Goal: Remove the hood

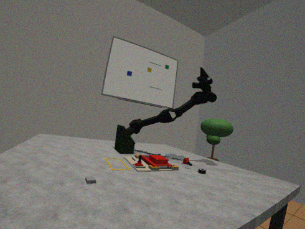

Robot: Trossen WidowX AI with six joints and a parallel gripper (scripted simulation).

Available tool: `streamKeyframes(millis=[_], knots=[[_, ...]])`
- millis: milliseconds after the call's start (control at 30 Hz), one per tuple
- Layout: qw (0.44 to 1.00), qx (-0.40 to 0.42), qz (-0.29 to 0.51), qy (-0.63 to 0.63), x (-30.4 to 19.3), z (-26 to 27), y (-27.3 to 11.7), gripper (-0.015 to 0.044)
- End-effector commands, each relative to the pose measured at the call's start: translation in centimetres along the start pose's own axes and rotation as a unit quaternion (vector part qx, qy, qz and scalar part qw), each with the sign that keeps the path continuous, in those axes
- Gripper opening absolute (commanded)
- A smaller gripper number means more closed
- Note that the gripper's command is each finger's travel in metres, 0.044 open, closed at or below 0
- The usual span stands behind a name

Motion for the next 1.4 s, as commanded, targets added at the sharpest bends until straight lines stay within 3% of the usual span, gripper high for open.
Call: streamKeyframes(millis=[0,533,900,1367], knots=[[1.000,-0.001,0.002,0.000,0.0,0.1,-0.1,0.0026],[0.962,-0.078,0.145,0.219,-1.7,11.0,-6.8,0.0440],[0.898,-0.132,0.192,0.373,0.2,19.5,-8.3,0.0440],[0.725,-0.228,0.159,0.630,5.4,28.0,-6.0,0.0440]])
Point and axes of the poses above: the point midway between the two fingers, 35 mm back from their tips, its own y axis out along the fingers, its own z axis across the jaws, x = y × z, the point moved 5 cm from there along -y, back along the fingers, and after that the axes turned 3 degrees about y, right-handed, at the moved point
